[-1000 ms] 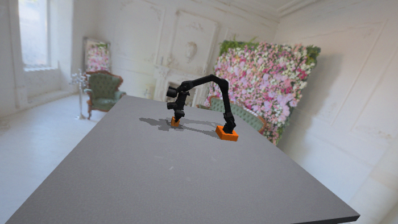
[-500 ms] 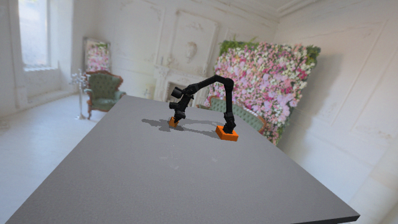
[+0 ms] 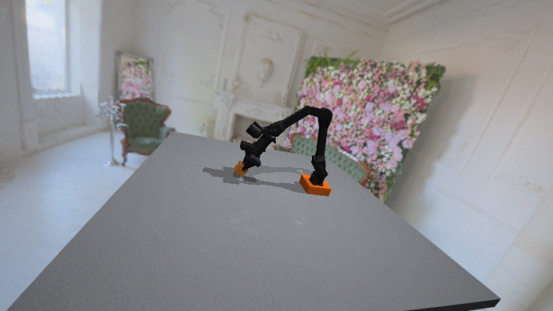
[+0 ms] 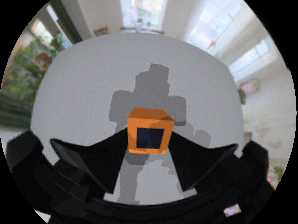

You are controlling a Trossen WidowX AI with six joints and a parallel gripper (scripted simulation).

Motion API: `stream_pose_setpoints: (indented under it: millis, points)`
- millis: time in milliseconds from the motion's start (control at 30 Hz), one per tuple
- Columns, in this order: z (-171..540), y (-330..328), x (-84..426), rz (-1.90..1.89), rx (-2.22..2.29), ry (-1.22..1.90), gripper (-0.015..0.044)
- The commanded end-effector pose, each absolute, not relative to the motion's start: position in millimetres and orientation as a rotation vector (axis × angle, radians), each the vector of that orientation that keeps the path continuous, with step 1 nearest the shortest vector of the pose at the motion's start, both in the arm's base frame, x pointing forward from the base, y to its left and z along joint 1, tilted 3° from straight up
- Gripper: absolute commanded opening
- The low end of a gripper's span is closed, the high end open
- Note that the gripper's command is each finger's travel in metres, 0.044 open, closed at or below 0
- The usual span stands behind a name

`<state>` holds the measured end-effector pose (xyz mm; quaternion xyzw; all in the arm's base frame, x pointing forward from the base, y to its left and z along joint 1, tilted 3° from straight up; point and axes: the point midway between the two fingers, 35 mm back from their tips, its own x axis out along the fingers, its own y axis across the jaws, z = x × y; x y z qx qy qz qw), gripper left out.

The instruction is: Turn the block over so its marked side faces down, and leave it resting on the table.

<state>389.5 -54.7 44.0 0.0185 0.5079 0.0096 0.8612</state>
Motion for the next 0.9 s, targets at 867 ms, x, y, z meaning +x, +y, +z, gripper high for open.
stream_pose_setpoints:
  millis: [867]
  points:
    - [16, -56, 400, 0.004, 0.057, 0.683, 0.0000]
